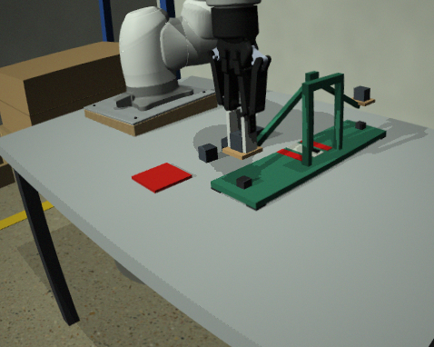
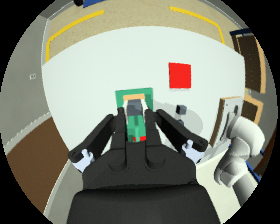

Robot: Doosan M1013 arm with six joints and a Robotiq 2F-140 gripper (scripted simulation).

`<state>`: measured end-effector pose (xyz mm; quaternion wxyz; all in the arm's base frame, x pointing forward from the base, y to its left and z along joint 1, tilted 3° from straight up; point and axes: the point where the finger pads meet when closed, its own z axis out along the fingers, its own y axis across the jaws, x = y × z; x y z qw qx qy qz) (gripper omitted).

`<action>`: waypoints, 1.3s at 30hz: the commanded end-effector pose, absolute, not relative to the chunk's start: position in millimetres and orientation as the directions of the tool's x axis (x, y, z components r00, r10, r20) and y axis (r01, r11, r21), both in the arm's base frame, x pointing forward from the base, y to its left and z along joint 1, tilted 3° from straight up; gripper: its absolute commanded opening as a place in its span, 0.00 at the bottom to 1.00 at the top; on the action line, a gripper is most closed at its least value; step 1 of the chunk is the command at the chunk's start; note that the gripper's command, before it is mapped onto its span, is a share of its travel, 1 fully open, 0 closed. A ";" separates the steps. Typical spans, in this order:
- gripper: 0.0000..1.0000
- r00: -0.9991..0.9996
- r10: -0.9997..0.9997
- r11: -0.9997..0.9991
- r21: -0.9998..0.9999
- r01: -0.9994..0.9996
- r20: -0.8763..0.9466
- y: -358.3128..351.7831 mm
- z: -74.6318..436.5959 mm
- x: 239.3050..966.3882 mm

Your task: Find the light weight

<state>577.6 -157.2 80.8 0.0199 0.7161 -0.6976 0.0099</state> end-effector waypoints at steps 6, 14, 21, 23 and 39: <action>0.24 0.026 -0.999 -0.026 0.015 -1.000 0.042 -157.2 80.9 577.6; 0.24 0.026 -0.999 -0.026 0.015 -1.000 0.042 -156.6 95.1 577.8; 0.24 0.026 -0.999 -0.026 0.015 -1.000 0.042 -155.5 121.0 578.2; 0.24 0.026 -0.999 -0.026 0.015 -1.000 0.042 -155.1 131.3 578.3; 0.24 0.026 -0.999 -0.026 0.015 -1.000 0.042 -154.3 150.8 578.6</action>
